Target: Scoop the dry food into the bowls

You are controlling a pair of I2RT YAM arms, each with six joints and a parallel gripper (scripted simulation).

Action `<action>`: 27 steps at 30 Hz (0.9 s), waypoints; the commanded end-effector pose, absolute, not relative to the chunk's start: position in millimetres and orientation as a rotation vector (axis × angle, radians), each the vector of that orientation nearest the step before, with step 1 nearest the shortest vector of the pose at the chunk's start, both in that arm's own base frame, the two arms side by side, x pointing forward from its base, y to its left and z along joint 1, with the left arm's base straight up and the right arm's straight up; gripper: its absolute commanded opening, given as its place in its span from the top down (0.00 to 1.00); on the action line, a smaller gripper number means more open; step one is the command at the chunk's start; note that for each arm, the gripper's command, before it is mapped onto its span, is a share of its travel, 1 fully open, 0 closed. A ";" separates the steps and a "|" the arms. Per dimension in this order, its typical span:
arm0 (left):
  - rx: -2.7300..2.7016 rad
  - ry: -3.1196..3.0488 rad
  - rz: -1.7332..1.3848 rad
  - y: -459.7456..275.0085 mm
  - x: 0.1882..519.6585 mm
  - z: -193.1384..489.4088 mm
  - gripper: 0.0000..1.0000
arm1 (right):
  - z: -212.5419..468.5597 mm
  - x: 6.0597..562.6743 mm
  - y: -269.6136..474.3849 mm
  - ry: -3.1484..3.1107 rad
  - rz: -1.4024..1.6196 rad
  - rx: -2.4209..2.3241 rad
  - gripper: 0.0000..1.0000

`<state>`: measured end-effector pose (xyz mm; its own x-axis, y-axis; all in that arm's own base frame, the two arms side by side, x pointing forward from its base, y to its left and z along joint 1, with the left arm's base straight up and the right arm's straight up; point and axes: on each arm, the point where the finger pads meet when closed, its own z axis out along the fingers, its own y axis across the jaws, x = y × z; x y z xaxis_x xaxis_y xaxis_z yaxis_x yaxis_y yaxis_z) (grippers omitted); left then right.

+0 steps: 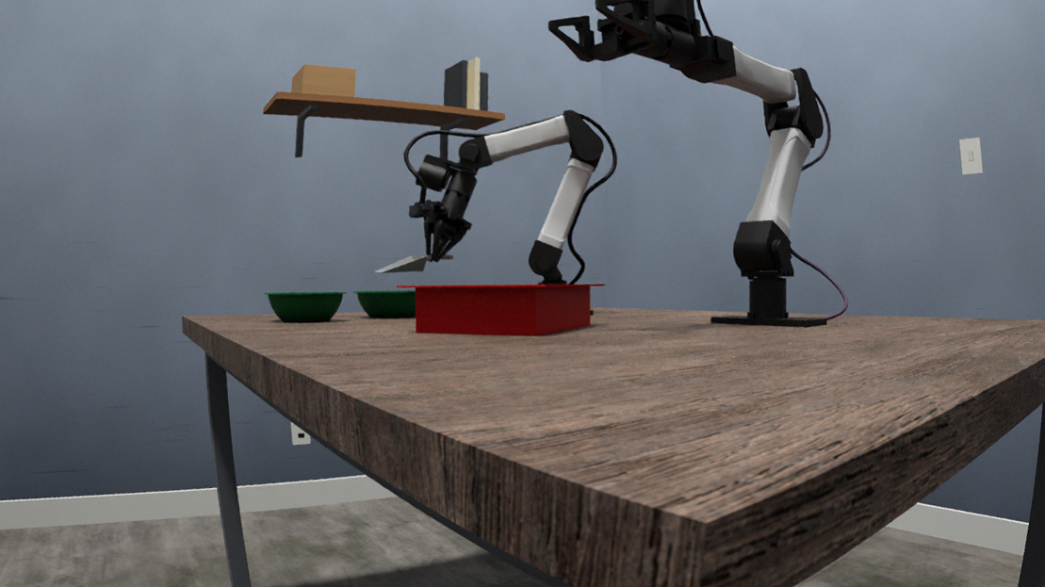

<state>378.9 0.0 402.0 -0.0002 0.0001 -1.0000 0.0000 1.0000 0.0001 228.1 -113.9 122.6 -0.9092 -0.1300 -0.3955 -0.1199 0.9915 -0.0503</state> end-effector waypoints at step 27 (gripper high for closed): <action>-0.001 1.545 -0.001 0.0 375.9 412.7 0.00 | 154.0 250.9 -146.6 2.718 -0.213 -0.681 1.00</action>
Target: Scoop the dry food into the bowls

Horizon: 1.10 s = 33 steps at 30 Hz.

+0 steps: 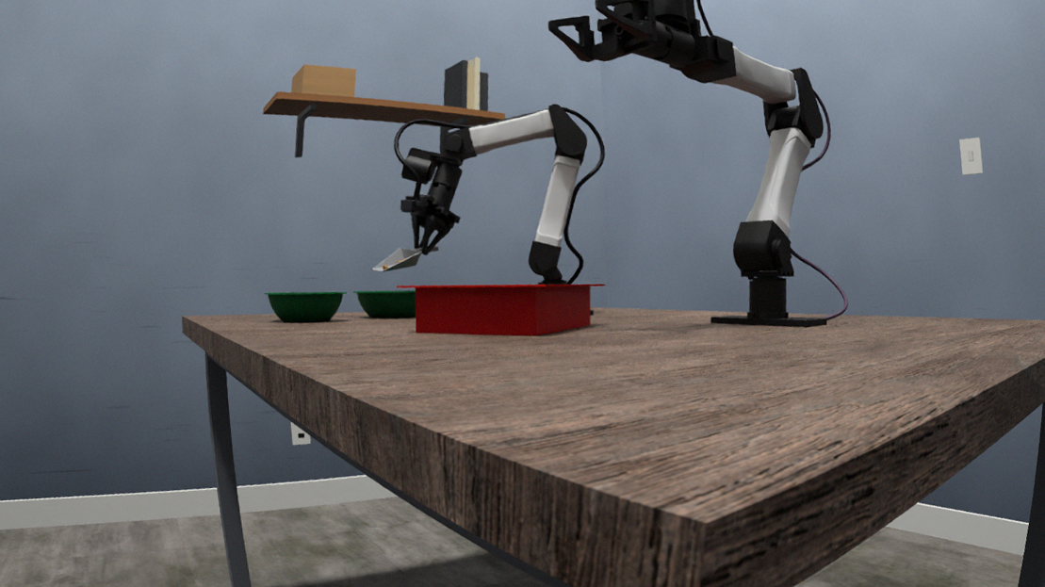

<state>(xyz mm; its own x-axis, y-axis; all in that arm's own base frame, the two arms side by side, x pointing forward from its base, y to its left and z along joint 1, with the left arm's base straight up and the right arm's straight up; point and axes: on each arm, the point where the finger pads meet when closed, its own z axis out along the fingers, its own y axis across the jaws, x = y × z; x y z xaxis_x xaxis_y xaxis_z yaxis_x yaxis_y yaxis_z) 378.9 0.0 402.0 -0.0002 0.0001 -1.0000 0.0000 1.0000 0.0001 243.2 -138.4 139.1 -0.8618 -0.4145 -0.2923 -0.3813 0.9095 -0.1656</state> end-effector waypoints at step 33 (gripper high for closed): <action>-0.001 1.545 -0.001 0.0 375.9 412.7 0.00 | 162.0 257.2 -152.5 2.700 -0.261 -0.822 1.00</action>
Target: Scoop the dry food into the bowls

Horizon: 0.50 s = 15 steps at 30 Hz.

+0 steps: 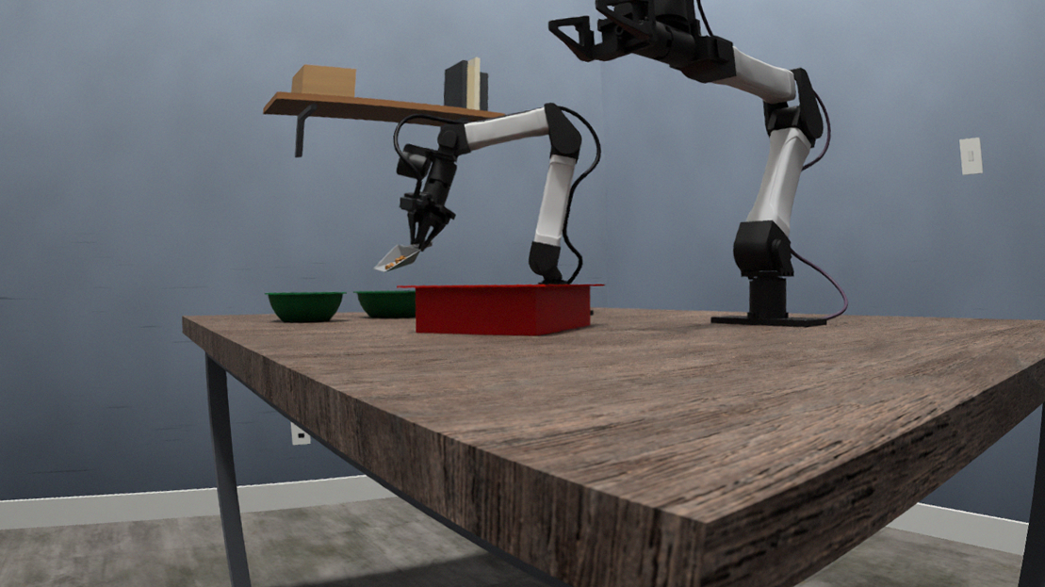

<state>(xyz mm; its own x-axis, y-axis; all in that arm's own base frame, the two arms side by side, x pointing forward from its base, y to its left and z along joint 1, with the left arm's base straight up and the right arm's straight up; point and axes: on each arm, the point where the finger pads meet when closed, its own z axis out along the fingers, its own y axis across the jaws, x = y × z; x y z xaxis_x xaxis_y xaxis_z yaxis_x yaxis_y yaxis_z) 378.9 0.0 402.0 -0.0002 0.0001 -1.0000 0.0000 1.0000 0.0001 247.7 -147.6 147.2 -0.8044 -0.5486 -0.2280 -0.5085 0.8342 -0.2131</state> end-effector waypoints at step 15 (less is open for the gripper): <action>-0.001 1.545 -0.001 0.0 375.9 412.7 0.00 | 161.1 264.1 -155.9 2.672 -0.308 -0.955 1.00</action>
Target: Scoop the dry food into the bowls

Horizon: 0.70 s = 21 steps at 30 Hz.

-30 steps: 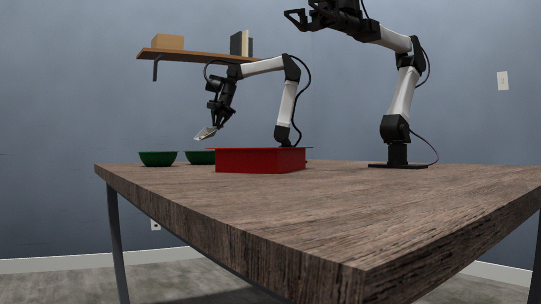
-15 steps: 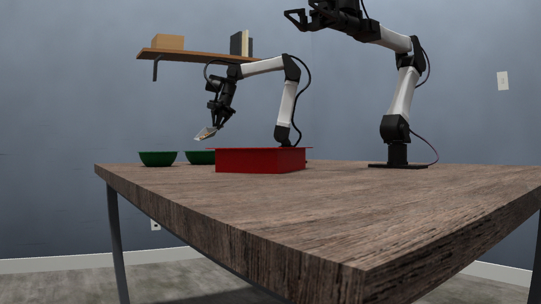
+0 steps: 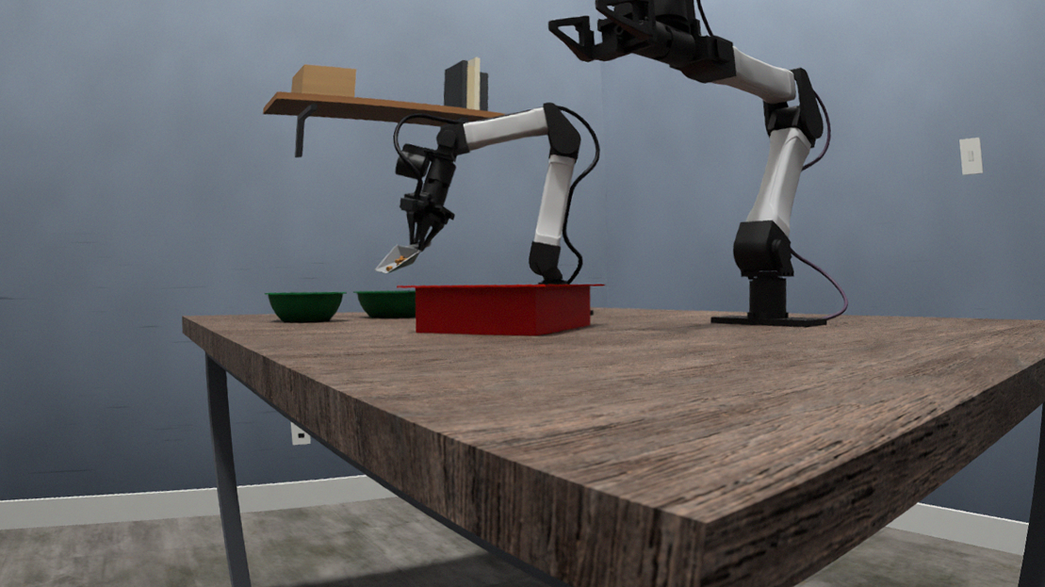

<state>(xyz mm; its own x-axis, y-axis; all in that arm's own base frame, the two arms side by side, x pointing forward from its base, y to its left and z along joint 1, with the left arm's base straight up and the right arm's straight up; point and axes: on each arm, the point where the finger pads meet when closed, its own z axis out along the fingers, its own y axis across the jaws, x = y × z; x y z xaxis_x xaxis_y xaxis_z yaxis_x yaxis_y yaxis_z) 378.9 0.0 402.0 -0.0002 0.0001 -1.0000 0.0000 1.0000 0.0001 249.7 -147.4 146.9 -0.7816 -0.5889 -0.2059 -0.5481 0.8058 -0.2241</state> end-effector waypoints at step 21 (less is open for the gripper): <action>-0.001 1.545 -0.001 0.0 375.9 412.7 0.00 | 175.3 279.3 -161.8 2.542 -0.450 -1.260 1.00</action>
<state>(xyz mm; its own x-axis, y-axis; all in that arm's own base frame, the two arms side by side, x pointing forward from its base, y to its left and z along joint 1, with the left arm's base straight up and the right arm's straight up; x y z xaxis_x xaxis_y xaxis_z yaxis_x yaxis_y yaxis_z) 378.9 0.0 402.0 -0.0002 0.0001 -1.0000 0.0000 1.0000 0.0001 264.6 -153.6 157.9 -0.6332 -0.7644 -0.1218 -0.7055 0.6347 -0.3154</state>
